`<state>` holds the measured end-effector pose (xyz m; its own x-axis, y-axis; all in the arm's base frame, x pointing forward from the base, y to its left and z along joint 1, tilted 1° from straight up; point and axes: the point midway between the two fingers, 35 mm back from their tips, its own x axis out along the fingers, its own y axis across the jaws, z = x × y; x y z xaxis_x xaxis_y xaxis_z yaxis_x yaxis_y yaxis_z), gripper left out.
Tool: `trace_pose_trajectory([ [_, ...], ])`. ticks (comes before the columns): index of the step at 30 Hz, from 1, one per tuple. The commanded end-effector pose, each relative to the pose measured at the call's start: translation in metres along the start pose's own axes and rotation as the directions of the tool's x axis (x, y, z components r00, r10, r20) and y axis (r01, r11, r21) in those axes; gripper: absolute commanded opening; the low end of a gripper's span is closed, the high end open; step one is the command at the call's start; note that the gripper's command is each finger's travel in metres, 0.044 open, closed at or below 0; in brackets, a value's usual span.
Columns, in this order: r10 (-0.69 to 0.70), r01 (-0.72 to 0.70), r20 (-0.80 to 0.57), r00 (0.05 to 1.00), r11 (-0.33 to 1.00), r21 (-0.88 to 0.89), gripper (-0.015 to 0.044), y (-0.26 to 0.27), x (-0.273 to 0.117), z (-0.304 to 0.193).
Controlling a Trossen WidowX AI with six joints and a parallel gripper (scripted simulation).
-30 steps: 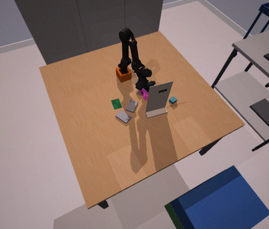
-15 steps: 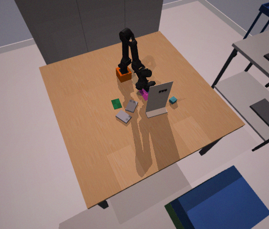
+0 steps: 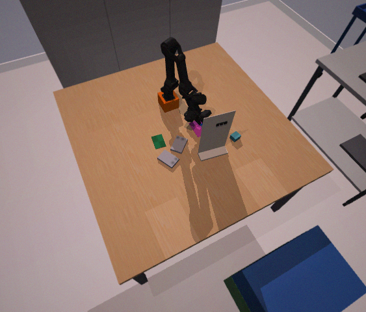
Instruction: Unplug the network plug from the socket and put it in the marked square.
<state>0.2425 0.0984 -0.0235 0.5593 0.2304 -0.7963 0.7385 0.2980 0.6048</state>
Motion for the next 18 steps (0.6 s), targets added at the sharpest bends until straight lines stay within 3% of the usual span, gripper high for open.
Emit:
trace_pose_trajectory([
  [1, 0.002, -0.002, 0.000, 1.000, 1.000, 0.000, 0.0156, 0.0004, -0.0027, -0.0002],
  [18, 0.001, -0.001, -0.001, 1.000, 1.000, -0.001, 0.0156, 0.0006, -0.0125, -0.0005],
])
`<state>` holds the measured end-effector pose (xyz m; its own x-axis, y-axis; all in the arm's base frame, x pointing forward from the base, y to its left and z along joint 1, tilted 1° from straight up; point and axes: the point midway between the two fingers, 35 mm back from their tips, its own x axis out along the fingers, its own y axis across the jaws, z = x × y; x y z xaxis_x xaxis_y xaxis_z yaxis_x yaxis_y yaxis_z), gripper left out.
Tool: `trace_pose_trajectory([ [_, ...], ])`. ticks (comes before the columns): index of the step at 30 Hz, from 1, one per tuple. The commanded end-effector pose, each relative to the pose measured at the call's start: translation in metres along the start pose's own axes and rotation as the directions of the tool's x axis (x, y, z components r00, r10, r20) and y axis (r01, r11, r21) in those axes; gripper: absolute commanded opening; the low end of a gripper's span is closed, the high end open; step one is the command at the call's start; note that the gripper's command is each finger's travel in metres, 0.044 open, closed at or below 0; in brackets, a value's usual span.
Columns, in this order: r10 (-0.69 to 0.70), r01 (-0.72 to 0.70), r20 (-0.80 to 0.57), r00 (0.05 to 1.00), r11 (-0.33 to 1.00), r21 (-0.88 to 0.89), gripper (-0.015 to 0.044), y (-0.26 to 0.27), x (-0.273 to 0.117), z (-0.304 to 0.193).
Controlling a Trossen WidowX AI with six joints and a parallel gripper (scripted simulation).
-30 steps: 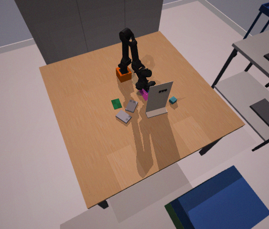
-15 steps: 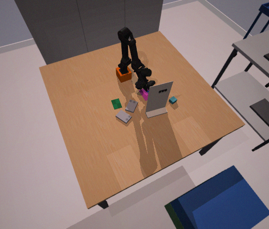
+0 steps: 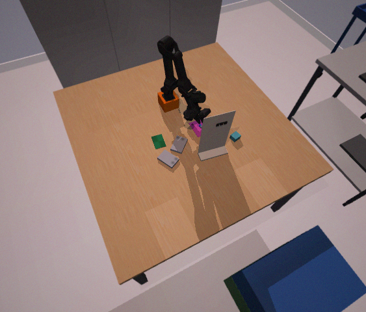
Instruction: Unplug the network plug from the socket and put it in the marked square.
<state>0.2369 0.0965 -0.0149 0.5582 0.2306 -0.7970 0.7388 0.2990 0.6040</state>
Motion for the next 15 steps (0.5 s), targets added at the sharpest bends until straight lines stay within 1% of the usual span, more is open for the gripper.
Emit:
trace_pose_trajectory([
  [1, 0.002, -0.002, -0.001, 1.000, 1.000, 0.000, 0.0156, 0.0001, -0.0027, -0.0002],
  [15, 0.001, -0.001, -0.001, 1.000, 1.000, -0.001, 0.0156, -0.0004, -0.0107, -0.0005],
])
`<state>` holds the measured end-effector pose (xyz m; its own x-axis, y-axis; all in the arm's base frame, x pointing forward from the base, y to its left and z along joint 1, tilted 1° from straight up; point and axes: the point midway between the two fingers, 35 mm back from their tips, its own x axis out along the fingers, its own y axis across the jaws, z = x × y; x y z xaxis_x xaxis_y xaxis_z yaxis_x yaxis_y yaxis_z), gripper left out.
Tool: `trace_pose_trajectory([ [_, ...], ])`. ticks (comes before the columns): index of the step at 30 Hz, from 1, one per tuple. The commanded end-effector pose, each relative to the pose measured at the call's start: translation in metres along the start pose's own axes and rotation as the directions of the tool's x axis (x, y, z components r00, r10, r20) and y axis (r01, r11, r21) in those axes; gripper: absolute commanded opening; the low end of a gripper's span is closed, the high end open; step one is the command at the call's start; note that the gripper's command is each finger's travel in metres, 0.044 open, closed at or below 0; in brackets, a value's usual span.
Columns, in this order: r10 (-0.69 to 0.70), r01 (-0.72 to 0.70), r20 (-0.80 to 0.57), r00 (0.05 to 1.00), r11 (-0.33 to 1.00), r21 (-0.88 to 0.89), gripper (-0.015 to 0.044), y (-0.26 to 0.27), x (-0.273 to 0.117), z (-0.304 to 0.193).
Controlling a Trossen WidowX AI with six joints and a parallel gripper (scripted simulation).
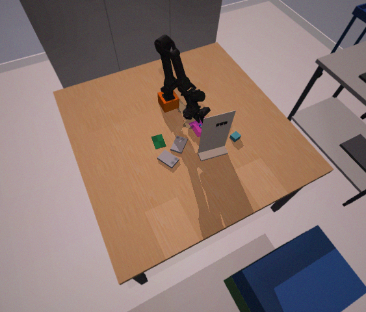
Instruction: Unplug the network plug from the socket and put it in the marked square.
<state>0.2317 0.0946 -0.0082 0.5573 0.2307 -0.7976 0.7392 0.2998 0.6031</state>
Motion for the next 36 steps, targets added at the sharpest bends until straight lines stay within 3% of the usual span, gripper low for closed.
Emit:
trace_pose_trajectory([
  [1, 0.002, -0.002, -0.001, 1.000, 1.000, 0.000, 0.0156, 0.000, -0.002, 0.000],
  [36, 0.002, -0.002, -0.001, 1.000, 1.000, -0.001, 0.0156, 0.026, -0.029, 0.000],
])
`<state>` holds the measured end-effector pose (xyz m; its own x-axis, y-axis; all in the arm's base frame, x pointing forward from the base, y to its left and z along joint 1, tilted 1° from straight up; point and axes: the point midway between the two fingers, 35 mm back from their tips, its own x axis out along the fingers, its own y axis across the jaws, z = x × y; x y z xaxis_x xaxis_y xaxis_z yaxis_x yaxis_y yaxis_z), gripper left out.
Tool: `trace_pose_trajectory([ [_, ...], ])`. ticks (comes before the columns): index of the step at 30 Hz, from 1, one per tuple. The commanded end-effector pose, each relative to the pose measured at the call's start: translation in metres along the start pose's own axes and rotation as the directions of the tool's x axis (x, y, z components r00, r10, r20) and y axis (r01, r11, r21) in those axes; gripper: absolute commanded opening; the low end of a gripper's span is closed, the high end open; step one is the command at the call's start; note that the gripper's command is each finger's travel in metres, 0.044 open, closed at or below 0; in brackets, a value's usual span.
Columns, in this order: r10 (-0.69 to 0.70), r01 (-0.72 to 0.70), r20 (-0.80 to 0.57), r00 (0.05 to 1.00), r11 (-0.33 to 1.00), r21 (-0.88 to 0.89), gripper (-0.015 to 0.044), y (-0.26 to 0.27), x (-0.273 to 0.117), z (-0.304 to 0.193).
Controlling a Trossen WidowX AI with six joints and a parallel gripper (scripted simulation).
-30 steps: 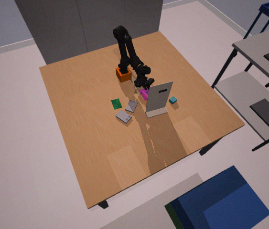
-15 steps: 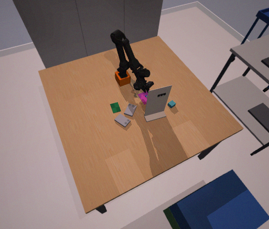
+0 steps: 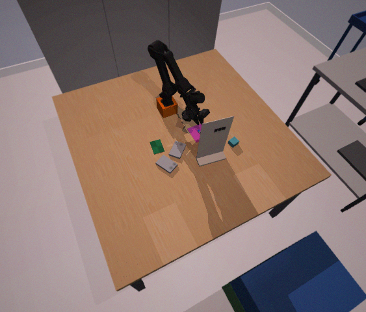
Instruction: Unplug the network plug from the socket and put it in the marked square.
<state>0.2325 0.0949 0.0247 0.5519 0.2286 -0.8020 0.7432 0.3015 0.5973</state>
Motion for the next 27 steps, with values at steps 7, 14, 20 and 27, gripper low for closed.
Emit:
trace_pose_trajectory([
  [7, 0.009, -0.009, -0.001, 1.000, 1.000, -0.001, 0.0156, 0.010, -0.011, 0.000],
  [14, 0.009, -0.009, -0.001, 1.000, 1.000, -0.001, 0.0156, 0.013, -0.018, 0.000],
  [20, 0.009, -0.009, -0.002, 1.000, 1.000, -0.001, 0.0156, 0.016, -0.025, 0.000],
  [27, 0.009, -0.009, -0.002, 1.000, 1.000, -0.001, 0.0156, 0.020, -0.033, 0.000],
])
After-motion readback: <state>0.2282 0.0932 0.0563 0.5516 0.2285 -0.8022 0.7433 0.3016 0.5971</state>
